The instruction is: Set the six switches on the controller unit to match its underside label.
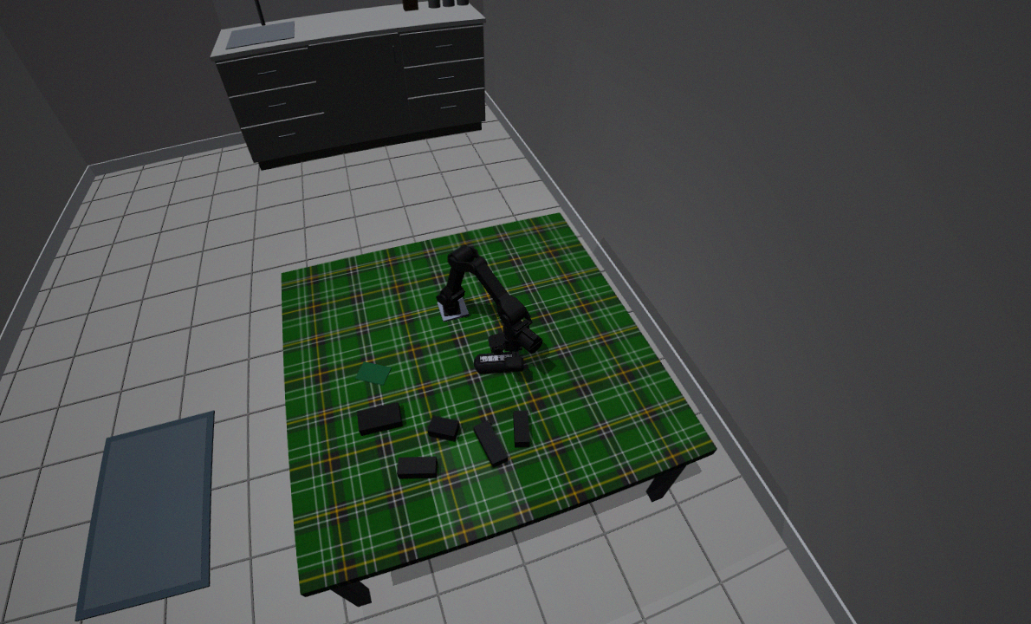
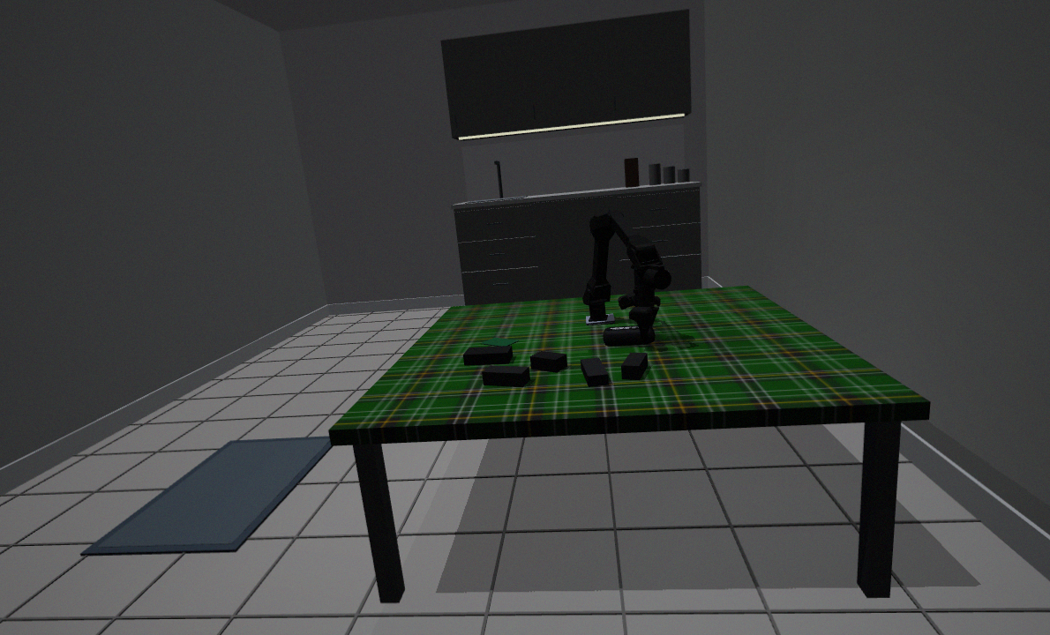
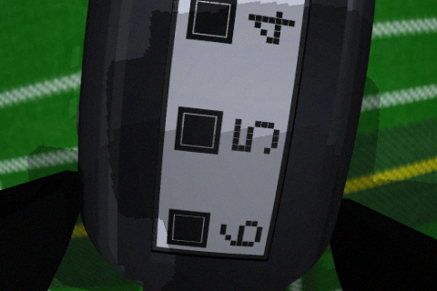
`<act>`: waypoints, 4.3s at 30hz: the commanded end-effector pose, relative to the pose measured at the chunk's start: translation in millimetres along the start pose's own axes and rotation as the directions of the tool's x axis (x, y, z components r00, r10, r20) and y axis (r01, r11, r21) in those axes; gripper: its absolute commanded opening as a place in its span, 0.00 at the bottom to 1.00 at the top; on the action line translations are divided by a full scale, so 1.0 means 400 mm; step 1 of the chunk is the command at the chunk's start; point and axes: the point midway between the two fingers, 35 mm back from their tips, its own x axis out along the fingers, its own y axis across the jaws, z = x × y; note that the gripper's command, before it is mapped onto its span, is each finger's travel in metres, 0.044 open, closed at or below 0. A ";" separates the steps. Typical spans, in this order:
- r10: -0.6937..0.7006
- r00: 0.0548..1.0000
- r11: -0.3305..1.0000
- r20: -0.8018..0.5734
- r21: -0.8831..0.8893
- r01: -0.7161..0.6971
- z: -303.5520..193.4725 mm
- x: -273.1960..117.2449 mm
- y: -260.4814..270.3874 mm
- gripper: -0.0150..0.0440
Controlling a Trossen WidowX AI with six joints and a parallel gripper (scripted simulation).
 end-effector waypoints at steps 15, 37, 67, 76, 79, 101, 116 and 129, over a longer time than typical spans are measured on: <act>0.005 1.000 1.000 -0.001 -0.005 -0.005 0.015 -0.043 0.001 0.82; 0.005 1.000 1.000 -0.001 -0.005 -0.005 0.036 -0.082 0.001 0.82; 0.005 1.000 1.000 0.000 -0.005 -0.005 0.073 -0.130 0.001 0.82; 0.005 1.000 1.000 0.001 -0.005 -0.005 0.087 -0.144 0.001 0.82; 0.005 1.000 1.000 0.001 -0.005 -0.005 0.091 -0.148 0.001 0.82; 0.005 1.000 1.000 0.002 -0.005 -0.005 0.123 -0.175 0.001 0.82; 0.005 1.000 1.000 0.002 -0.005 -0.005 0.147 -0.193 0.001 0.82; 0.005 1.000 1.000 0.003 -0.005 -0.005 0.170 -0.206 0.001 0.82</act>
